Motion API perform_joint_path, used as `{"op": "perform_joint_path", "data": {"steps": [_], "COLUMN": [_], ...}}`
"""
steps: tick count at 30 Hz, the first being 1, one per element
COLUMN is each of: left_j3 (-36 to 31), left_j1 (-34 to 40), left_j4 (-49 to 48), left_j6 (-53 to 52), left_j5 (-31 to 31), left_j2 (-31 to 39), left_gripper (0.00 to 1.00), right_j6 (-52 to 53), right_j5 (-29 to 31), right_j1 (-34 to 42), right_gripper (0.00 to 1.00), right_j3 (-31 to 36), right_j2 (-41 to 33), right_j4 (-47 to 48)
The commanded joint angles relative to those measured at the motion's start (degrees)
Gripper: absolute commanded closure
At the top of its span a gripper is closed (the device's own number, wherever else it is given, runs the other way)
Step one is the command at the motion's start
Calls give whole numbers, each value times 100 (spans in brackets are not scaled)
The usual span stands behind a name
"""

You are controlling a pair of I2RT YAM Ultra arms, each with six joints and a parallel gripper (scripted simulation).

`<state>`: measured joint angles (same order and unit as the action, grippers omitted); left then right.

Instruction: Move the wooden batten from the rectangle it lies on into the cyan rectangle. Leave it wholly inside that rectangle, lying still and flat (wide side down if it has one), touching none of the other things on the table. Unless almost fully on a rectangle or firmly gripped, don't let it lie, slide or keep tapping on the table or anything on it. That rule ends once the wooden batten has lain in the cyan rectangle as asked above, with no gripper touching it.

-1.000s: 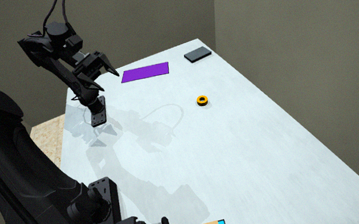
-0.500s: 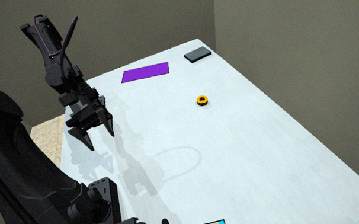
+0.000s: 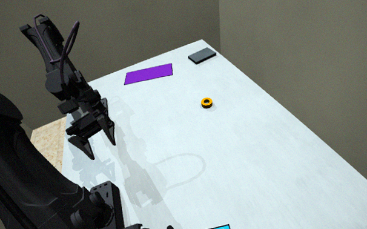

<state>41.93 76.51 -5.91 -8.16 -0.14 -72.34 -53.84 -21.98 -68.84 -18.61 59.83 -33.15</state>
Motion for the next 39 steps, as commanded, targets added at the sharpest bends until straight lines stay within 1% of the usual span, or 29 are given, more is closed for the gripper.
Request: {"op": "perform_joint_path", "data": {"steps": [1,16,39], "left_j3": [-76,-13,-13], "left_j1": [53,18,18], "left_j4": [-79,-81,-81], "left_j6": [6,6,6], "left_j5": [-3,-4,-4], "left_j2": [39,40,40], "left_gripper": [32,32,32], "right_j6": [34,-6,-63], "right_j5": [-92,-148,-153], "right_j1": [41,2,-56], "right_gripper": [65,65,65], "right_j3": [93,416,594], "right_j2": [165,509,774], "right_j4": [377,1028,1470]}}
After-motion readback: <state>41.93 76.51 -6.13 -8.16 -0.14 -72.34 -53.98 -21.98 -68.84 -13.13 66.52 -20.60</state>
